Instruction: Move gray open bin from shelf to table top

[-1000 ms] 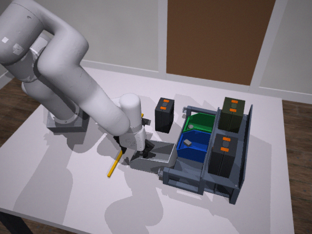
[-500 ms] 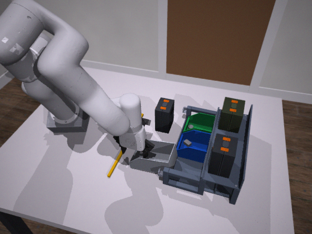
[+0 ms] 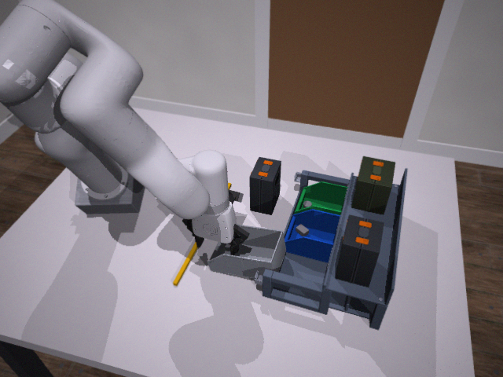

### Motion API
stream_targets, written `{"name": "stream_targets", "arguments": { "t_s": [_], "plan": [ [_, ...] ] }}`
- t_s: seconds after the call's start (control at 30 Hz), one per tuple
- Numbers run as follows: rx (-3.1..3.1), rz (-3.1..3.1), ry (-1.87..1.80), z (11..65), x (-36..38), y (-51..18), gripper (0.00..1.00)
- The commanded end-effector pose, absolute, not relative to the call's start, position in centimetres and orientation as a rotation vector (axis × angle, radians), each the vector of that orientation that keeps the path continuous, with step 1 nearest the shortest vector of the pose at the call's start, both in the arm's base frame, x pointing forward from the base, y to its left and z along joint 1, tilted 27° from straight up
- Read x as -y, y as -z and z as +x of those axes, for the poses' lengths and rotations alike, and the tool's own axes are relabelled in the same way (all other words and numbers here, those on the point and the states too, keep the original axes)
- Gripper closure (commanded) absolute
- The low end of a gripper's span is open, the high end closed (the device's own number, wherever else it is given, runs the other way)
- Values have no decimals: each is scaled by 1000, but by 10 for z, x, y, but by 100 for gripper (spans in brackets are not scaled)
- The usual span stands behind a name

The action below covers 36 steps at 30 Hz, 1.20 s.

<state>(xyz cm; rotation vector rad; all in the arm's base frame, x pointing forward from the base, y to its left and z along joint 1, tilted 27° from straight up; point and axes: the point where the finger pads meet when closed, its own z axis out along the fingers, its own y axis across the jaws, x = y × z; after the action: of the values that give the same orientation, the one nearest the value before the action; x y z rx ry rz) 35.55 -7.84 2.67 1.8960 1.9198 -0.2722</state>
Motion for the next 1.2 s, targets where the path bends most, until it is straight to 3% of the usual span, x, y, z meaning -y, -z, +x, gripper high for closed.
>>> {"name": "stream_targets", "arguments": {
  "t_s": [0.0,1.17],
  "plan": [
    [-1919,1895,269,356,78,-27,0],
    [-1919,1895,269,342,40,-108,0]
  ]
}}
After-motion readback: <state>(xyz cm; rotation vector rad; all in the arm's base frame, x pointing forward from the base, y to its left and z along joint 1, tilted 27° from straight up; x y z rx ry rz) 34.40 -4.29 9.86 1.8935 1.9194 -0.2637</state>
